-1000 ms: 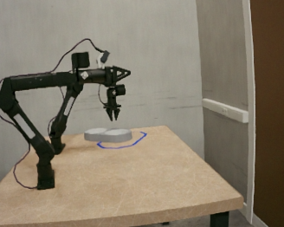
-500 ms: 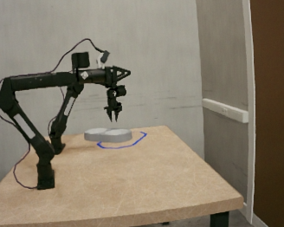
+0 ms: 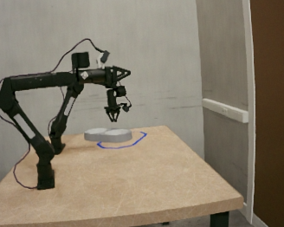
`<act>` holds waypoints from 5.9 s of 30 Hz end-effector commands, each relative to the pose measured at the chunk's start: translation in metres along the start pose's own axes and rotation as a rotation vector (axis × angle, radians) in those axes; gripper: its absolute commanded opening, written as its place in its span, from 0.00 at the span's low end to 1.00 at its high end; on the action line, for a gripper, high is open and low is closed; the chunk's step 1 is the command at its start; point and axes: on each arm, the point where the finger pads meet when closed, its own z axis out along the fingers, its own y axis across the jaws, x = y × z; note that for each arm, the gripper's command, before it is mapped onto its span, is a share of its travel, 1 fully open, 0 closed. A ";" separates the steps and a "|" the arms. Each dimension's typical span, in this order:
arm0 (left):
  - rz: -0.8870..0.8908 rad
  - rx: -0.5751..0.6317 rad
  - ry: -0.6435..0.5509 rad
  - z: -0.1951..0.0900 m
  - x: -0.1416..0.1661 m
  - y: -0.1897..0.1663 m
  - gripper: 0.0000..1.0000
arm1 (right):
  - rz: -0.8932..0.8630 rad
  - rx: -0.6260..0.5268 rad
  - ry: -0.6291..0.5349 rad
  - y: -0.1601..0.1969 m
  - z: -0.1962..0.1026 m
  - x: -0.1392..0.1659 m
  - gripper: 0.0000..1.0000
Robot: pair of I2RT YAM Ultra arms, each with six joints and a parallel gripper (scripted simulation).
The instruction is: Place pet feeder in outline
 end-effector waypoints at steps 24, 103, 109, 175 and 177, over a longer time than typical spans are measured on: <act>1.316 -0.009 -0.031 0.008 -0.006 0.005 0.30 | 0.011 0.008 -0.005 -0.002 0.000 -0.002 1.00; 1.221 -0.015 -0.040 0.043 -0.012 -0.004 0.16 | 0.011 0.008 -0.005 -0.002 0.000 -0.002 1.00; 1.222 -0.015 -0.040 0.043 -0.012 -0.004 0.16 | 0.011 0.008 -0.005 -0.002 0.000 -0.002 1.00; 0.341 0.010 -0.030 0.044 0.023 -0.001 0.16 | 0.011 0.008 -0.005 -0.002 0.000 -0.002 1.00; 0.309 0.011 -0.029 0.044 0.025 -0.002 0.16 | 0.011 0.008 -0.005 -0.002 0.000 -0.002 1.00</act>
